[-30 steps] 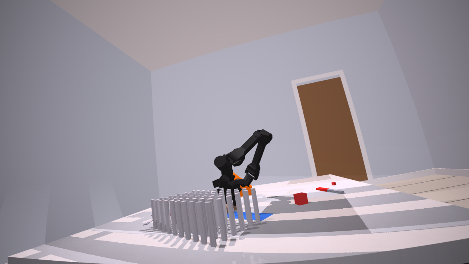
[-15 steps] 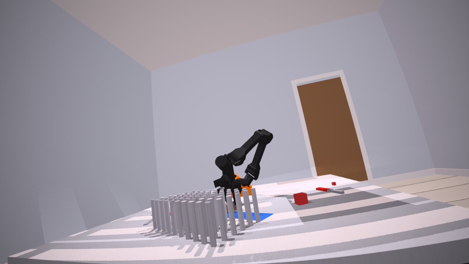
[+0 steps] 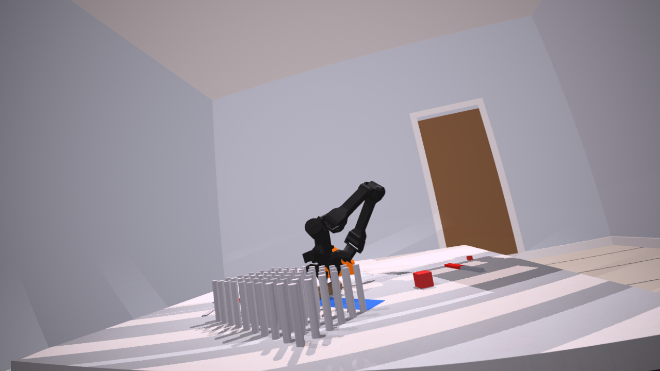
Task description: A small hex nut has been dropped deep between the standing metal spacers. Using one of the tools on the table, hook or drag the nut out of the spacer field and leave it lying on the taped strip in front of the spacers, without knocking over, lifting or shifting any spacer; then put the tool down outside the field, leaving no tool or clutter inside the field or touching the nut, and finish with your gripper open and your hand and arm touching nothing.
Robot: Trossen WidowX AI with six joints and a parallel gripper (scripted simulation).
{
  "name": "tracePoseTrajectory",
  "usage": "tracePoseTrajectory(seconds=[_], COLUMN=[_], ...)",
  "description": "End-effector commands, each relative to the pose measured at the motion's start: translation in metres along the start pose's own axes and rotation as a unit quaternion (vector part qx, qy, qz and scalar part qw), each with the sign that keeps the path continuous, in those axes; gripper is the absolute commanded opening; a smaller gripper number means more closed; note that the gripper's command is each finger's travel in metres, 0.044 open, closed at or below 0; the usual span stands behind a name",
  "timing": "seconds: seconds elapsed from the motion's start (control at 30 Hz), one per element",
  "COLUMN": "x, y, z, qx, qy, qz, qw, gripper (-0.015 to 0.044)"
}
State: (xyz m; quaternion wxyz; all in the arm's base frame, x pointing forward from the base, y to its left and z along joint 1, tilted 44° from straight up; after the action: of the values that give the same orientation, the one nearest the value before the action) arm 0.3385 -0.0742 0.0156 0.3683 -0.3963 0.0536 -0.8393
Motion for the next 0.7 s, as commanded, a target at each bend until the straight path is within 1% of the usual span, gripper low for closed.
tracePoseTrajectory(seconds=[0.0, 0.67], x=[0.001, 0.005], y=[-0.004, -0.015], z=[-0.001, -0.003], qx=[-0.002, -0.002], qy=[0.0, 0.0], qz=[0.0, 0.0], qw=[1.0, 1.0], gripper=[0.0, 0.0])
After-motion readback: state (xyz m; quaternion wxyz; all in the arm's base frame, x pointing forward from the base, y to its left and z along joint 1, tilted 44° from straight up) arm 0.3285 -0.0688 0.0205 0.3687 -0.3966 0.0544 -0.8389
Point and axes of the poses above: the point midway between the two fingers, 35 mm back from their tips, its own x axis back along the fingers, its own z axis across the jaws, y = z × x, the point moved 8 cm from there along x, back along the fingers, and after that the axes turned 13 degrees about -x, right-handed, at the moved point
